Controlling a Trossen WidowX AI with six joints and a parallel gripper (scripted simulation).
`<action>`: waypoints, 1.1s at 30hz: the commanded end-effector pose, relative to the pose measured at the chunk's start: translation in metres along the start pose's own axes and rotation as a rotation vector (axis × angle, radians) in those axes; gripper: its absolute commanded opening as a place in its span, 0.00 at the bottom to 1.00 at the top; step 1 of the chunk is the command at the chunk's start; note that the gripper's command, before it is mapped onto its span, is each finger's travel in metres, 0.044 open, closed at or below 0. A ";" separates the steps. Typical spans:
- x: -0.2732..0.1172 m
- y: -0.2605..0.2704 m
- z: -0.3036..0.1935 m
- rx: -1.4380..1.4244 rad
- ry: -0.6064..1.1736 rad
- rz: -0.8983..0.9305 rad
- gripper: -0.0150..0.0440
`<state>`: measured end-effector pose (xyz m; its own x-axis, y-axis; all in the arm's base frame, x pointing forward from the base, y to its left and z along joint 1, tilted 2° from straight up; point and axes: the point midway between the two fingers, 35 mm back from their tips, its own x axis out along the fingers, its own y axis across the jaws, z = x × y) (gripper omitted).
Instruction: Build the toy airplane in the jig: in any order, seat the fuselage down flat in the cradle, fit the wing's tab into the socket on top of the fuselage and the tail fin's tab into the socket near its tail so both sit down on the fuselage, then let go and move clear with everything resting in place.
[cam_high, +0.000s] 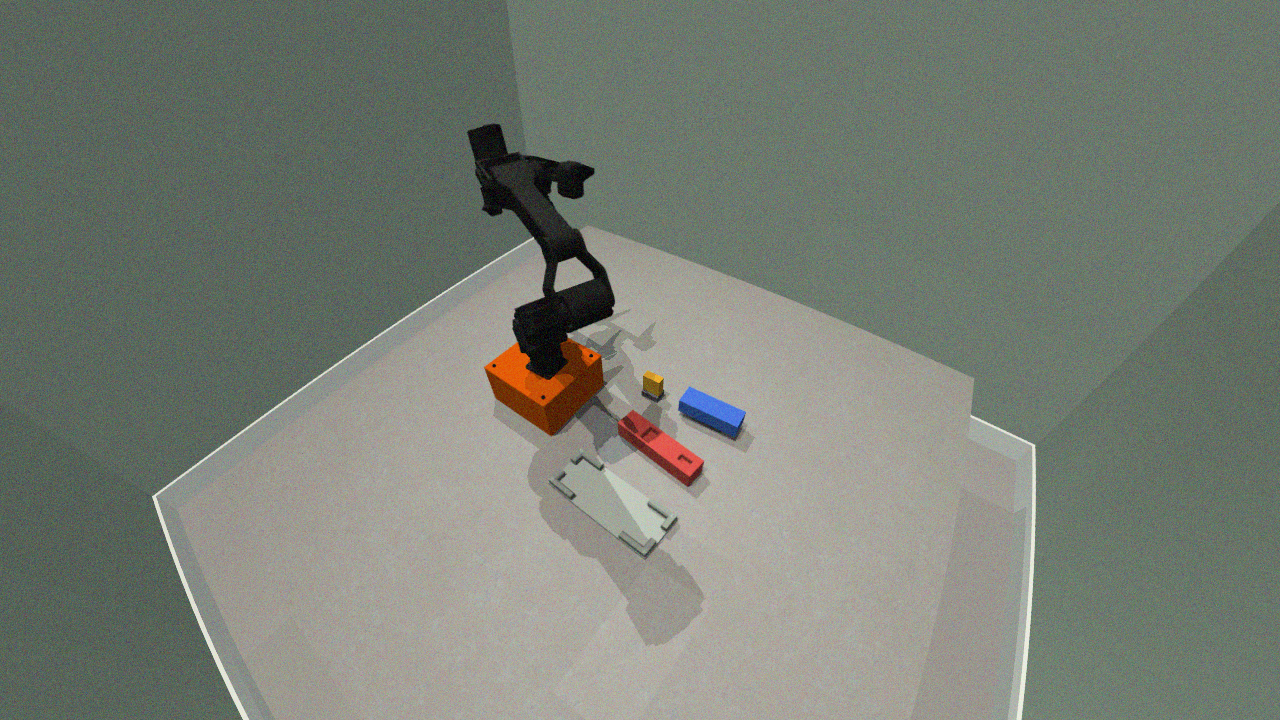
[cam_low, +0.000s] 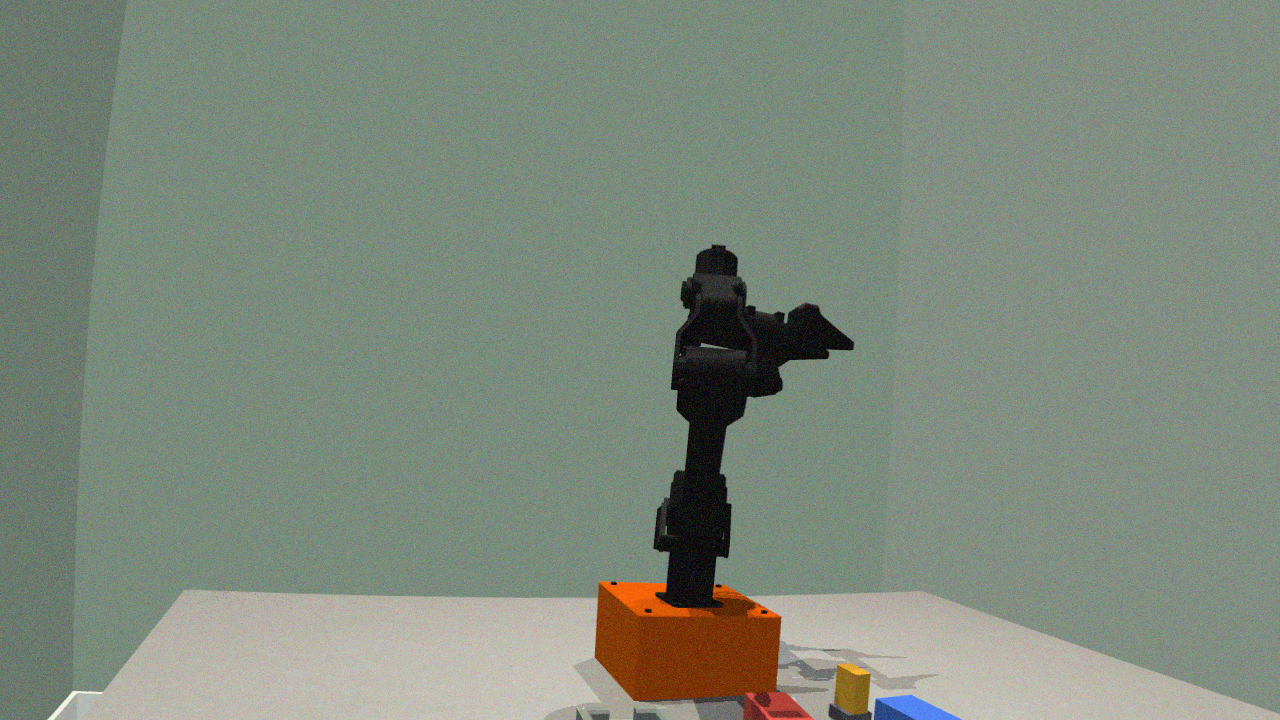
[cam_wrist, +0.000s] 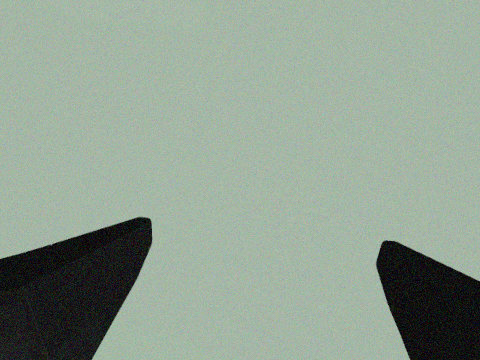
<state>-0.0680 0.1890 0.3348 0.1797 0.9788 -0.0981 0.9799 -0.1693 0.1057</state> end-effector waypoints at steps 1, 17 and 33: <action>0.000 0.000 0.000 0.000 0.000 0.000 0.98; 0.079 0.067 0.053 0.625 -0.191 0.461 1.00; 0.097 0.204 0.145 1.508 -0.071 1.208 1.00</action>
<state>0.1409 0.2421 0.2131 0.6852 0.3566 -0.6351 -0.2397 -0.7130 -0.6590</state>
